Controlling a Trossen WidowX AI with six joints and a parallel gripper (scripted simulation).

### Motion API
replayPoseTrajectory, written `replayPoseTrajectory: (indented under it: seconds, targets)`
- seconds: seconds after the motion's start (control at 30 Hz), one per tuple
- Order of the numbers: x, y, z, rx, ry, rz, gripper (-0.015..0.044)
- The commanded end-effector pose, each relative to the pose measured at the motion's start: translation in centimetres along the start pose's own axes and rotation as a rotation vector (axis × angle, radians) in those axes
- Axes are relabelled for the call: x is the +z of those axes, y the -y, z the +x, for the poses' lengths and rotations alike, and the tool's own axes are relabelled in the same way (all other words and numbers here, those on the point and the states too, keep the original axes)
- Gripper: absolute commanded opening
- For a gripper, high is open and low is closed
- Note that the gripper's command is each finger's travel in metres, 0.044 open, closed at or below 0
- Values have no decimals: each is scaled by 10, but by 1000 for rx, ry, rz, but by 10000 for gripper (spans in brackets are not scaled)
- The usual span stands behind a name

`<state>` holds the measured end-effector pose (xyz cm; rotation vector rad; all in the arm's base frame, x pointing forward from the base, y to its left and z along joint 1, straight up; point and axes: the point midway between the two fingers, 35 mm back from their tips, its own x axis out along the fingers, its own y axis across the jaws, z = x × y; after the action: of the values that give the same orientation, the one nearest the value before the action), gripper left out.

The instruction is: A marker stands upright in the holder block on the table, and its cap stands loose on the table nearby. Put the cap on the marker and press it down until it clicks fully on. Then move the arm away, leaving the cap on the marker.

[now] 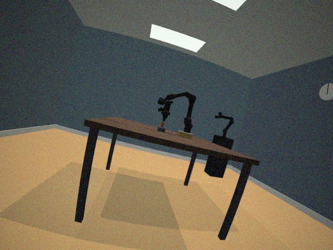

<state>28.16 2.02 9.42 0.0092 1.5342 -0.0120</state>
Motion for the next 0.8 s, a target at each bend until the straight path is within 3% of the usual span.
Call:
replayPoseTrajectory:
  seconds: [0.0,0.13,0.3,0.77]
  targets:
    - [5,-1,-27,1,13,0,0]
    - [3,0,-77,1,12,0,0]
    - [2,0,-85,1,11,0,0]
    - [2,0,-85,1,11,0,368]
